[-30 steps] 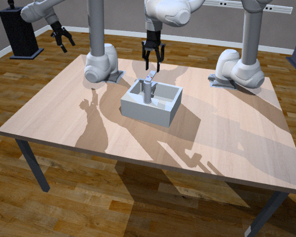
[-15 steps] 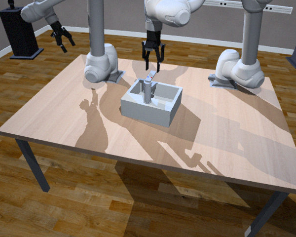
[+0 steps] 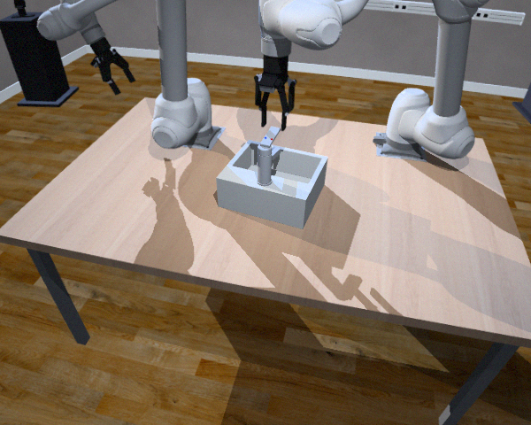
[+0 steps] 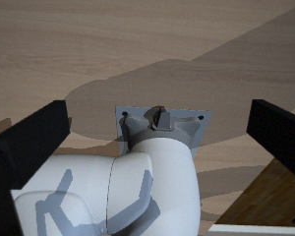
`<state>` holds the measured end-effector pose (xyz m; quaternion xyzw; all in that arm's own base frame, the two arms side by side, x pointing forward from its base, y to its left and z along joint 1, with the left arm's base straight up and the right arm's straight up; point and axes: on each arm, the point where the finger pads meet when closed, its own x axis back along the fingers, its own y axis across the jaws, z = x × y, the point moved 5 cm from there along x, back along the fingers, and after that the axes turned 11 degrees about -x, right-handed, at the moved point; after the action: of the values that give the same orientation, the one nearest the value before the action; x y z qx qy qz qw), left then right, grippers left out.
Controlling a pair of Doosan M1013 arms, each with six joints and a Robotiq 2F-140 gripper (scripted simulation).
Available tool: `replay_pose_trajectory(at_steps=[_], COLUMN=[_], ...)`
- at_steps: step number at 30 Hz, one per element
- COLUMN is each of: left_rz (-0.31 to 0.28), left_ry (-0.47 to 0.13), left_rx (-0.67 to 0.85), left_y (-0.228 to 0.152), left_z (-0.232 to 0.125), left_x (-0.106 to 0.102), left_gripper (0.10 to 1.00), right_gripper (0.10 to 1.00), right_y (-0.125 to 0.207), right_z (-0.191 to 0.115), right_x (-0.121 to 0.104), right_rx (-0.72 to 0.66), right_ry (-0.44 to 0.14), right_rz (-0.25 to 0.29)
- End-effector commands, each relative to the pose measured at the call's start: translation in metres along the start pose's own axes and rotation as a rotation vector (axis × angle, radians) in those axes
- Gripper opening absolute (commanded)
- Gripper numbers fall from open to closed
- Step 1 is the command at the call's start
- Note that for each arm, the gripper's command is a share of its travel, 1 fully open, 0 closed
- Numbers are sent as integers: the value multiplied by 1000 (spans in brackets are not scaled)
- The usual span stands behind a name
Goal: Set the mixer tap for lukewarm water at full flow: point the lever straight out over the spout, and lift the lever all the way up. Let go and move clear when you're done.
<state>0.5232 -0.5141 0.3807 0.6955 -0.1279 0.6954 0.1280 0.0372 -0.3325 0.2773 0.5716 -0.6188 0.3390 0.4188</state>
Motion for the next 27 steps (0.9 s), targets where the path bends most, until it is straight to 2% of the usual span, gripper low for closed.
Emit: replay_pose_trajectory(at_steps=[1,27], left_rz=[0,0], left_ry=[2,2], left_rx=[0,0], left_y=[0,0], left_z=[0,0], left_x=[0,-33], left_gripper=[480,480], right_gripper=[1000,1000], right_y=[0,0], right_z=[0,0], right_x=[1,1], right_rx=[0,0], right_ry=[1,1], right_rz=[1,1])
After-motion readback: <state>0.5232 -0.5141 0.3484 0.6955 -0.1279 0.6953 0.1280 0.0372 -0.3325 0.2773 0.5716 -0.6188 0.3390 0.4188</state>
